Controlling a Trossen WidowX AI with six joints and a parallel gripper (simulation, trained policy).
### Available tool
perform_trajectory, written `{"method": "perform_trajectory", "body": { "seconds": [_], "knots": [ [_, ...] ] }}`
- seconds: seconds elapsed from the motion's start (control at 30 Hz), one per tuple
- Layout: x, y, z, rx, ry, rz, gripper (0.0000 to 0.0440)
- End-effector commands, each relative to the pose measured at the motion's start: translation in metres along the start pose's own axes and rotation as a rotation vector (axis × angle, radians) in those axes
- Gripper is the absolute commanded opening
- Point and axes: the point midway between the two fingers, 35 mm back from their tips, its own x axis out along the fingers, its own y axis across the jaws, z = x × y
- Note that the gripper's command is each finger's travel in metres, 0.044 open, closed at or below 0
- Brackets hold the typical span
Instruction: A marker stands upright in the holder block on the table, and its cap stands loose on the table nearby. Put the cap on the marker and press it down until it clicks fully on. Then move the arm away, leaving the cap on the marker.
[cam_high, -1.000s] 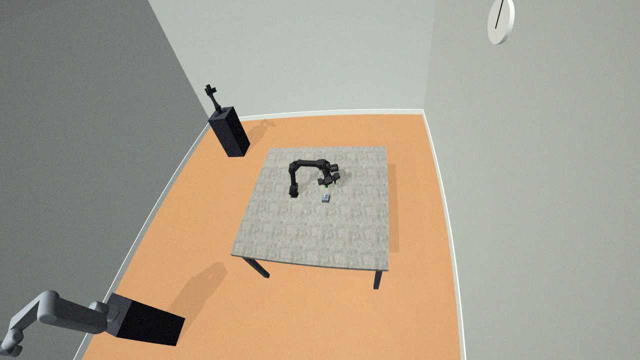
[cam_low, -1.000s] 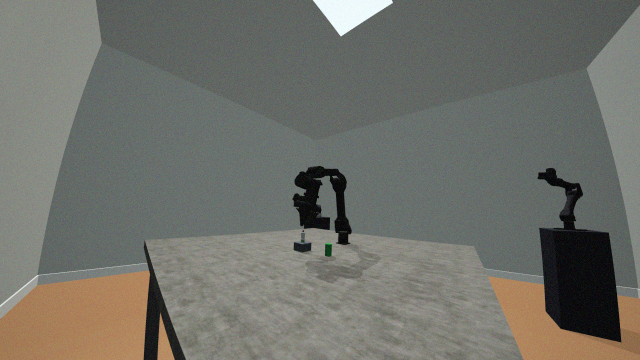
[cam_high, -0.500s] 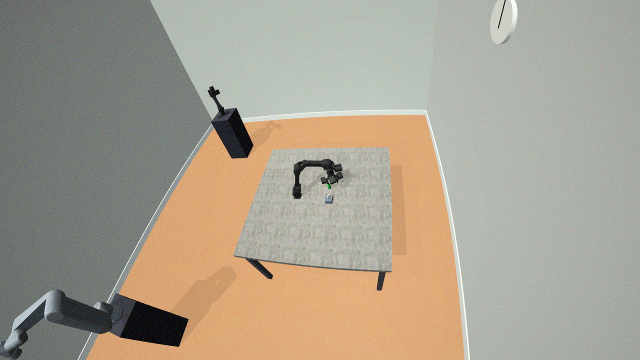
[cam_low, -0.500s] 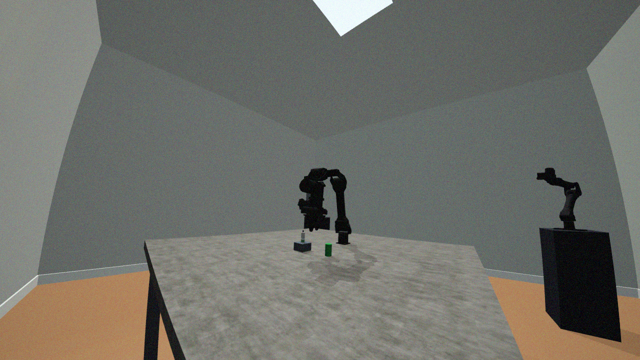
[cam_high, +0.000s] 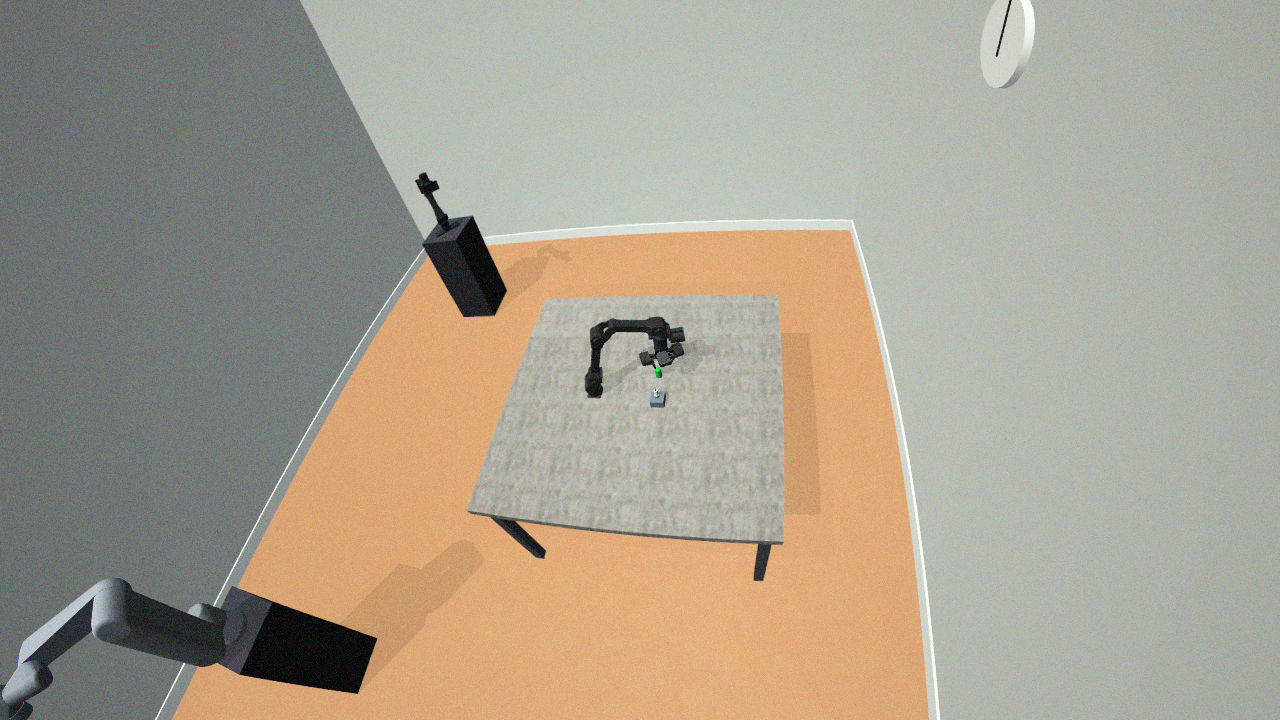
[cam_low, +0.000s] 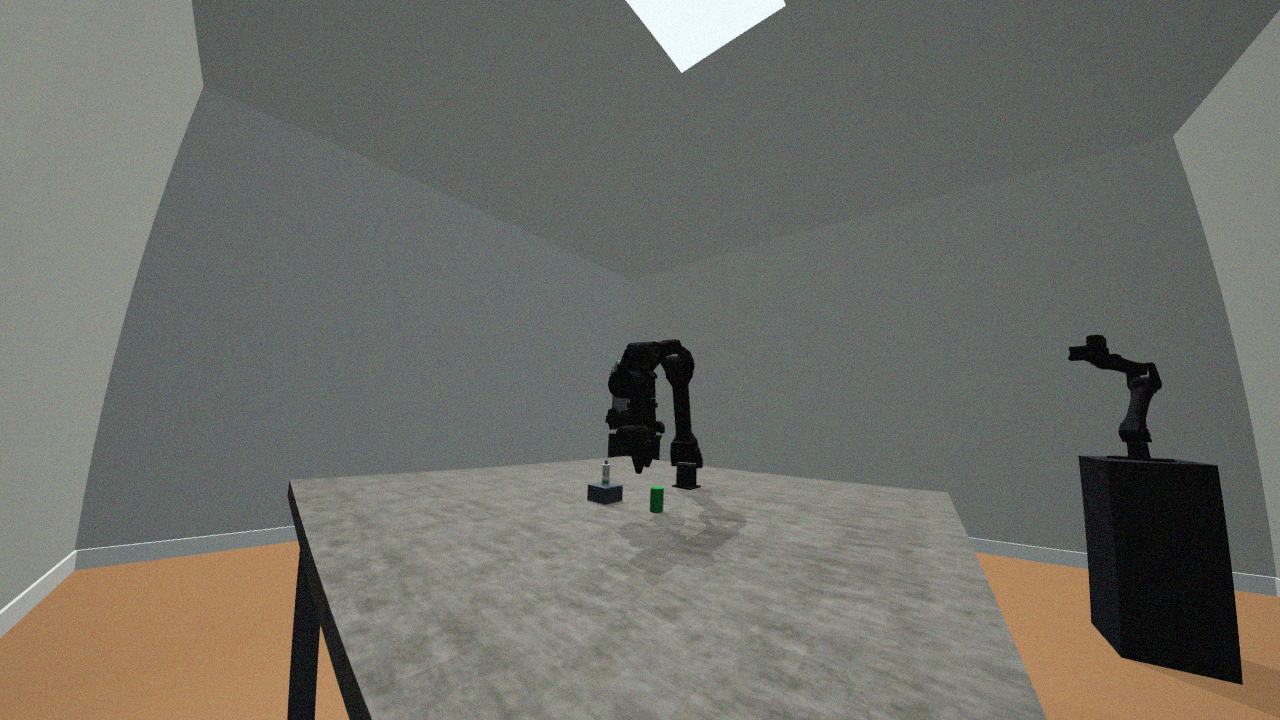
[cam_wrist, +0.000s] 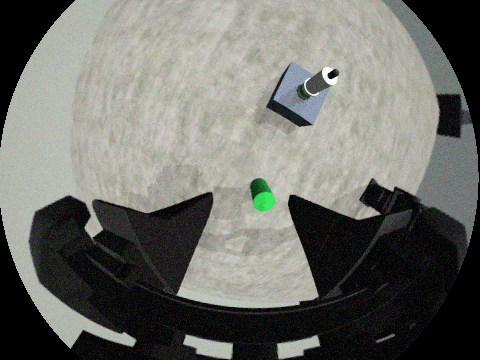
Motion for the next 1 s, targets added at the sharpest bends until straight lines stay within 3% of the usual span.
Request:
{"method": "perform_trajectory", "body": {
  "seconds": [0.0,0.97],
  "knots": [
    [0.008,-0.005,-0.007,-0.009,0.019,-0.038,0.0328],
    [0.067,-0.021,-0.029,-0.147,0.049,-0.15,0.0279]
  ]
}}
